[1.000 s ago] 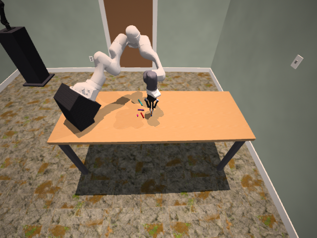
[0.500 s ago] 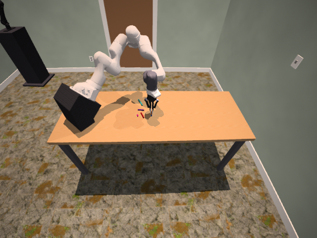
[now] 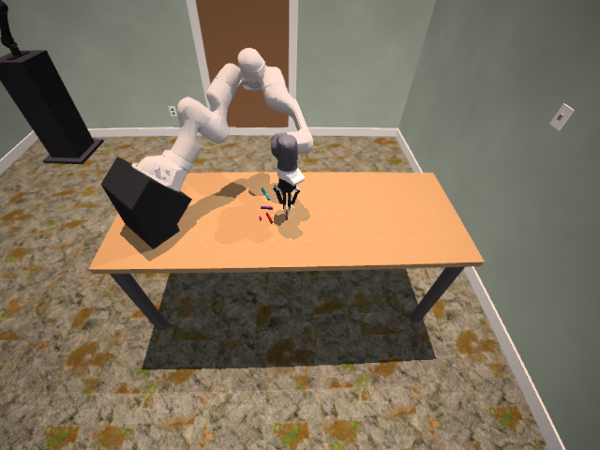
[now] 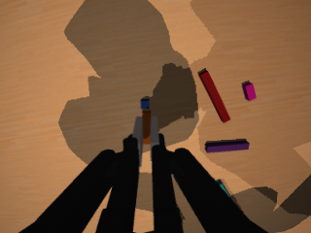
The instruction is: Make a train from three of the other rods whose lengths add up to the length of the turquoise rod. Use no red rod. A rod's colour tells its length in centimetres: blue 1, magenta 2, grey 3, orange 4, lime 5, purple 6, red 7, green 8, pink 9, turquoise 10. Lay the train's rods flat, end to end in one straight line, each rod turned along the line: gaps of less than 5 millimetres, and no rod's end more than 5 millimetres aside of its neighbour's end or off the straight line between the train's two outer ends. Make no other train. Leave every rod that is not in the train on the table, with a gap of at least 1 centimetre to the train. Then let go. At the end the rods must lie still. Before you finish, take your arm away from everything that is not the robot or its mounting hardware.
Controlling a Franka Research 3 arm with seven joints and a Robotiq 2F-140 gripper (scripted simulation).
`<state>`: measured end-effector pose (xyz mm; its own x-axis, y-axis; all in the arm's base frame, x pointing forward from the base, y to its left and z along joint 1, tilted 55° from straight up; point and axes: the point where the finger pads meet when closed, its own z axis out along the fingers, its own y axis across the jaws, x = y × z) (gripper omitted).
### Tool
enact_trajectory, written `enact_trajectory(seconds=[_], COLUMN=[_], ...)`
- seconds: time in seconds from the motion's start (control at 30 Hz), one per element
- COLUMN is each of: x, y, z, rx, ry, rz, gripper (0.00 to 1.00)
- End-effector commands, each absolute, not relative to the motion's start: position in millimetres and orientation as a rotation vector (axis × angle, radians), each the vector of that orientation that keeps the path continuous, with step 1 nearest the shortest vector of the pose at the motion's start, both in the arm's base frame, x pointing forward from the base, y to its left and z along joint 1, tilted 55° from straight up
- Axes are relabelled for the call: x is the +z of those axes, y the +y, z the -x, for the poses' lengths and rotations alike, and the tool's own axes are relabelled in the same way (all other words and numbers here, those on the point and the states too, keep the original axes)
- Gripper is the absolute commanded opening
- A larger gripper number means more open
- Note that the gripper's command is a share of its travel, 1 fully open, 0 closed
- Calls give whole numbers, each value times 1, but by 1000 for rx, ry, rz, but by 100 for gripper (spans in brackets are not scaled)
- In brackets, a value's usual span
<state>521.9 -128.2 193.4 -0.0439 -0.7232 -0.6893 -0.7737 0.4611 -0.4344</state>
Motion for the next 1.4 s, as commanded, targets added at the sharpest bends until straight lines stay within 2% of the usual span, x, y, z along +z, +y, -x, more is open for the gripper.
enact_trajectory(seconds=[0.0, 1.37], x=[194, 192], y=[-128, -126], z=[-524, -528], rx=[61, 58], ry=[1774, 1771], rz=[1282, 1287], gripper=[3, 3])
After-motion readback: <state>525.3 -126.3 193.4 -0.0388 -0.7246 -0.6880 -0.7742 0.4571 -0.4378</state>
